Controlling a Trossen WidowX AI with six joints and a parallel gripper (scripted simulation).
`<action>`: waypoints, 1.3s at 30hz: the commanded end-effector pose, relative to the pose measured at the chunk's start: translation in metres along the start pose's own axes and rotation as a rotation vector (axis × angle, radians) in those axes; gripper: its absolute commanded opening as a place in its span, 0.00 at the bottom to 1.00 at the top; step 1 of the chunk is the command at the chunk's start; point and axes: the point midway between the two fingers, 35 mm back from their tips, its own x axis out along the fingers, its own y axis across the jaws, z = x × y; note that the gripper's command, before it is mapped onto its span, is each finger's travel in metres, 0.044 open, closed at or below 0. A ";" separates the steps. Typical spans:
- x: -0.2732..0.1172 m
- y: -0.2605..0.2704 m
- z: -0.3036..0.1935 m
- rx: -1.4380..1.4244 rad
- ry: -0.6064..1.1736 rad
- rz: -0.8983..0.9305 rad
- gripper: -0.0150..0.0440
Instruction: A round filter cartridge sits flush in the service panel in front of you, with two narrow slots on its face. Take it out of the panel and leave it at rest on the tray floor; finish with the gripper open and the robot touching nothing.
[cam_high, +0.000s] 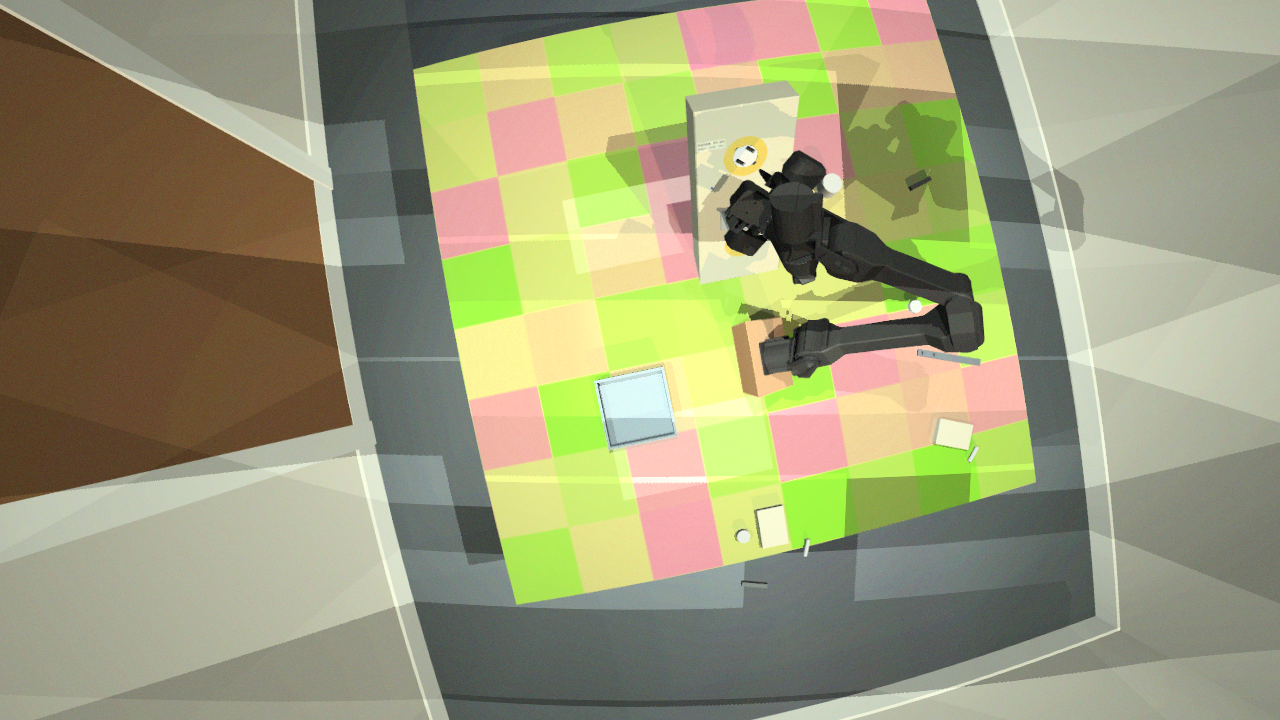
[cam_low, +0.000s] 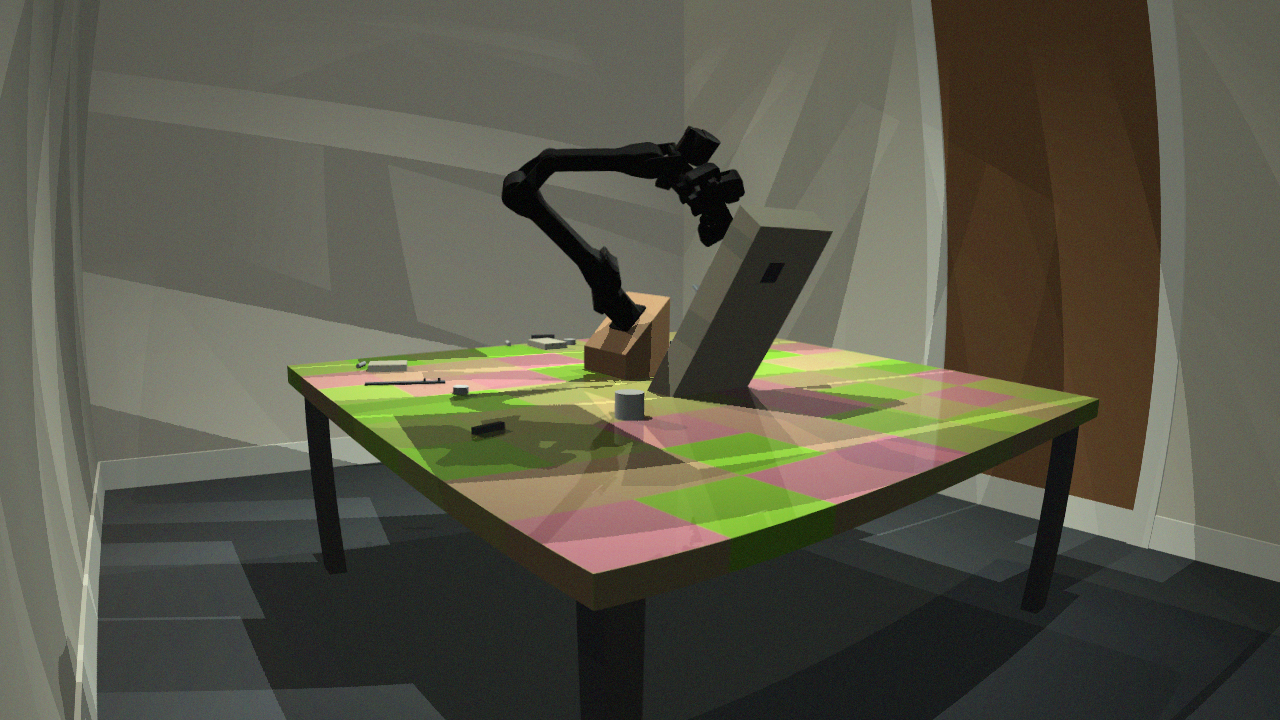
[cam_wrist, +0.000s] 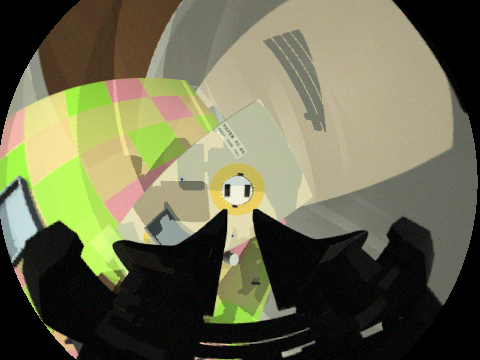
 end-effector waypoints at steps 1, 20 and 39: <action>0.002 -0.001 0.000 0.009 0.009 -0.004 0.45; 0.032 0.000 0.001 0.011 0.009 0.002 0.45; 0.057 -0.002 -0.001 0.010 0.009 -0.008 0.45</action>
